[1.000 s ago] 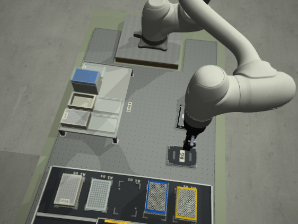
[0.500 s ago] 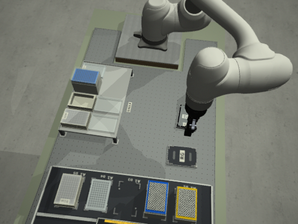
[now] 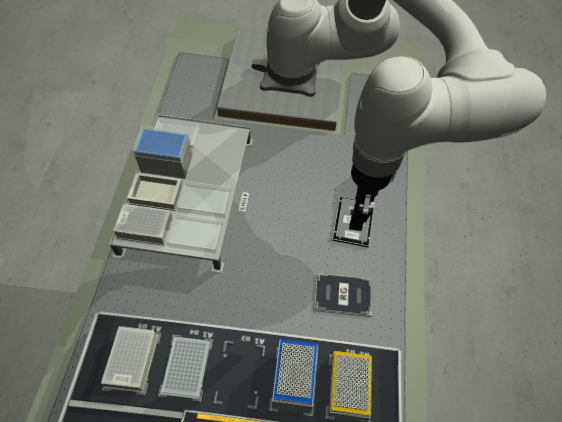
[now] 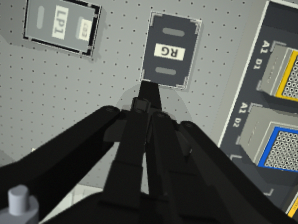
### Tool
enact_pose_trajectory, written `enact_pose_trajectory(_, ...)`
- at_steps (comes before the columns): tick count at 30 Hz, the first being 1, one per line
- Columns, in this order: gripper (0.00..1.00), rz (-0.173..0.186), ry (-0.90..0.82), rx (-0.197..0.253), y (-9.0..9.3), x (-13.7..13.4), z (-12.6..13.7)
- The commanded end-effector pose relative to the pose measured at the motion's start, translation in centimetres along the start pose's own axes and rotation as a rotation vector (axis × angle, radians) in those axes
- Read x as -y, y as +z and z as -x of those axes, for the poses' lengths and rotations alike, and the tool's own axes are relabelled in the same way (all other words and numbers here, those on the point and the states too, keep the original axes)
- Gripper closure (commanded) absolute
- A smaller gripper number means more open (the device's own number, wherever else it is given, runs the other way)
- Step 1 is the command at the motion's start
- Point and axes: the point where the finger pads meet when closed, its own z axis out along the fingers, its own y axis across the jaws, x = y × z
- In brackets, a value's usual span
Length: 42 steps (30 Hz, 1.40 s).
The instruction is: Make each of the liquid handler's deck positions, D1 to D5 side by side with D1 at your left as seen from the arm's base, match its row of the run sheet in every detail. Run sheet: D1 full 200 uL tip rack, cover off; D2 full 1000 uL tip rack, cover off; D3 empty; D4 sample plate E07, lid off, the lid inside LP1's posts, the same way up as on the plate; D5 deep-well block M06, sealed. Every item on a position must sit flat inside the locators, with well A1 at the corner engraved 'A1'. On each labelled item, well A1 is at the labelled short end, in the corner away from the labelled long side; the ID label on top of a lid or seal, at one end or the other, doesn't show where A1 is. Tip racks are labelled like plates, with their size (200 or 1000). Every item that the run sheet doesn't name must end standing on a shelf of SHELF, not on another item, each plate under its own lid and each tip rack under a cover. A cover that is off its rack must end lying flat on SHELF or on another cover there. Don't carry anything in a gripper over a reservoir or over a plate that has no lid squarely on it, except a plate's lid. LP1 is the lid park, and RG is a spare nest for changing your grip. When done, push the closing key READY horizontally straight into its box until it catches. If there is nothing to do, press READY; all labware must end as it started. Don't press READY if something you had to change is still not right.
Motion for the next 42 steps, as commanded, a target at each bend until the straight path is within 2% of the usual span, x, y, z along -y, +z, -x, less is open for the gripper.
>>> enact_pose_trajectory(1,0.90,0.002,0.000,-0.001,-0.1,1.5,0.0)
enact_pose_trajectory(5,0.90,0.002,0.000,-0.001,-0.1,2.5,0.0)
enact_pose_trajectory(20,0.90,0.002,0.000,-0.001,-0.1,10.0,0.1)
enact_pose_trajectory(22,0.90,0.002,0.000,-0.001,-0.1,10.0,0.1)
enact_pose_trajectory(37,0.90,0.001,0.000,-0.001,-0.1,17.5,0.2)
enact_pose_trajectory(39,0.90,0.001,0.000,-0.001,-0.1,17.5,0.2)
enact_pose_trajectory(42,0.90,0.001,0.000,-0.001,-0.1,19.0,0.2)
